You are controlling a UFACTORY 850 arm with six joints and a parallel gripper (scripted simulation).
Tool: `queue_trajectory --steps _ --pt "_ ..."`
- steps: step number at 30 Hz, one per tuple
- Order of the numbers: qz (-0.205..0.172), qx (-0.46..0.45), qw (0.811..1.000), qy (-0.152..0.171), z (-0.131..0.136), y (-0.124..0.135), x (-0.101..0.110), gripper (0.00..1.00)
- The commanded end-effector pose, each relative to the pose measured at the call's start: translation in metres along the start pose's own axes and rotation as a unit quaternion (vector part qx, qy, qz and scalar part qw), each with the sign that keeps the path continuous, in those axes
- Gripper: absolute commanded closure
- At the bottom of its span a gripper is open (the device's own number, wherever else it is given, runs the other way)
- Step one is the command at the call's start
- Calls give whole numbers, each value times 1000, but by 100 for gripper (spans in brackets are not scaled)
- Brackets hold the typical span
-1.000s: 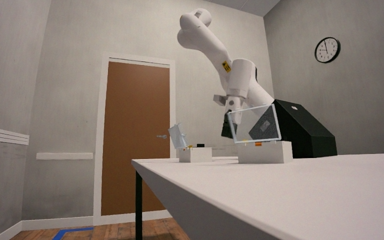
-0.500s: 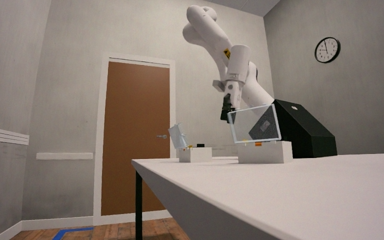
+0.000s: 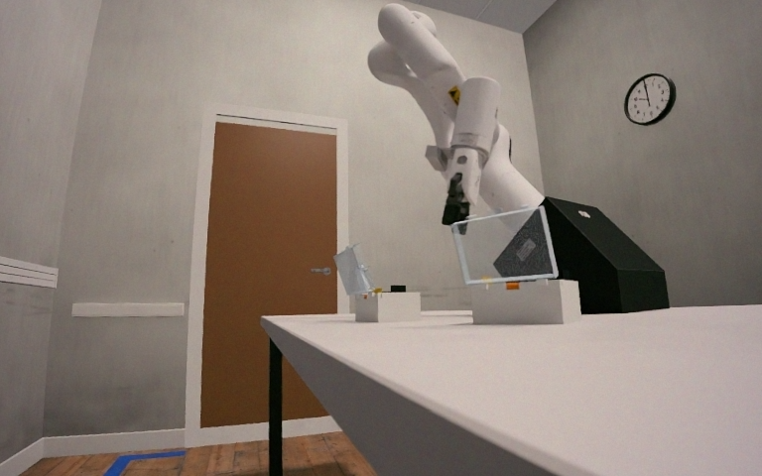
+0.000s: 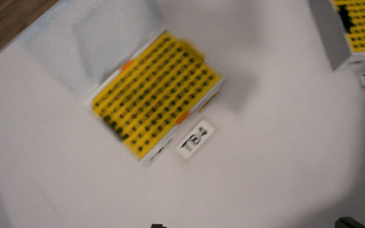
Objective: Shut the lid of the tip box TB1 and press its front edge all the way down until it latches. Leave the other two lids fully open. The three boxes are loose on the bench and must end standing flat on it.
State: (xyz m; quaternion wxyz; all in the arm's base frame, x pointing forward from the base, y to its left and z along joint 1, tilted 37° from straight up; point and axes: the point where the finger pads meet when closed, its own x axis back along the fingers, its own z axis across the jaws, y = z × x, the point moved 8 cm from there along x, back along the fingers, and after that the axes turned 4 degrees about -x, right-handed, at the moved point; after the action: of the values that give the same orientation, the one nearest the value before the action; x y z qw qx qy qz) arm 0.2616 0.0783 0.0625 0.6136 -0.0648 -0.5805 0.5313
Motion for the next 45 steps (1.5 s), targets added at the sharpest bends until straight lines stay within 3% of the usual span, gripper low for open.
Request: queue_trajectory --steps 1,9,20,28,45 --pt "-2 74 997 -20 -10 18 5 0" --pt "-3 162 986 -43 -22 42 11 0" --pt "-3 162 986 -43 -51 87 23 0" --pt "-3 162 986 -43 -52 87 23 0" --pt "-4 167 985 -45 -62 159 42 0"
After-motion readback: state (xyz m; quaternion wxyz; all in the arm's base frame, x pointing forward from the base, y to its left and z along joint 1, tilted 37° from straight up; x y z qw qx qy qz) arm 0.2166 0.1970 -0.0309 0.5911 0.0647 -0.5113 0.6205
